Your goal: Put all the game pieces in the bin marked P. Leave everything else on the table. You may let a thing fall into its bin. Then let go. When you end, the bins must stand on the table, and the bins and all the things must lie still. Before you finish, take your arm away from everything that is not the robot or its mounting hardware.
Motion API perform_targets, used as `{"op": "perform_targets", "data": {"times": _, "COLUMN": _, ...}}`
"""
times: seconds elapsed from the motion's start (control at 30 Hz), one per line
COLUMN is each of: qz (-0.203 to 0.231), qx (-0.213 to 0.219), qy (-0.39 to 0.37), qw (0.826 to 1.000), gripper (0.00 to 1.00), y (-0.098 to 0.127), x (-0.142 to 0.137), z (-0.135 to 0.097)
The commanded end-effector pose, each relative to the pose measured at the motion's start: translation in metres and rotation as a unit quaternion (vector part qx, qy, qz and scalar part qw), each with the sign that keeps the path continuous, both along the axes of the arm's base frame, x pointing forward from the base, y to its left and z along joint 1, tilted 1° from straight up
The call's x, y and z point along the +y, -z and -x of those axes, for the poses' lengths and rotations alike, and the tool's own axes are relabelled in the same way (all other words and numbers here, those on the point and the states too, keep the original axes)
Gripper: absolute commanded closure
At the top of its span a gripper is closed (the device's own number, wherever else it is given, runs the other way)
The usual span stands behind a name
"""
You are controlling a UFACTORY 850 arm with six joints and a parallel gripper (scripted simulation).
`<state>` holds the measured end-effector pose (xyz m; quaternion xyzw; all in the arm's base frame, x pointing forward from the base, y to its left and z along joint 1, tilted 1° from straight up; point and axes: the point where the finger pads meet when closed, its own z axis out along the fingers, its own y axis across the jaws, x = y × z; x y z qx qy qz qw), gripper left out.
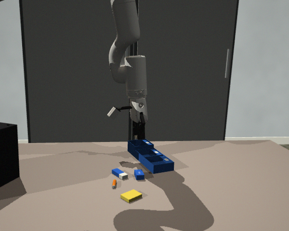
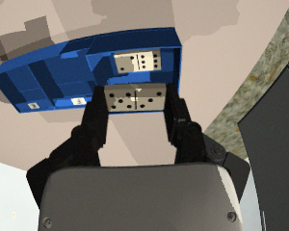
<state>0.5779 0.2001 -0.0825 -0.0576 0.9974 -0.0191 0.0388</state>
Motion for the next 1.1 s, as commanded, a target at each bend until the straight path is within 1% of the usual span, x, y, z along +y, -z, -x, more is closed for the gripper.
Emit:
{"op": "perform_targets", "data": {"times": 0.0, "qz": -0.025, "qx": 0.033, "qy": -0.049, "qw": 0.998, "gripper": 1.0, "y": -0.001, "x": 0.0, "z": -0.001}}
{"op": "perform_targets", "data": {"times": 0.83, "qz": -0.025, "qx": 0.033, "qy": -0.049, "qw": 0.998, "gripper": 1.0, "y": -0.001, "x": -0.001, "z": -0.002}}
{"op": "perform_targets", "data": {"times": 1.0, "qz": -0.025, "qx": 0.033, "qy": -0.049, "qw": 0.998, "gripper": 1.0, "y": 0.009, "x": 0.0, "z": -0.002}}
{"op": "perform_targets", "data": {"times": 1.07, "qz": -0.025, "qx": 0.033, "qy": -0.049, "qw": 0.998, "gripper": 1.0, "y": 0.009, "x": 0.0, "z": -0.002}}
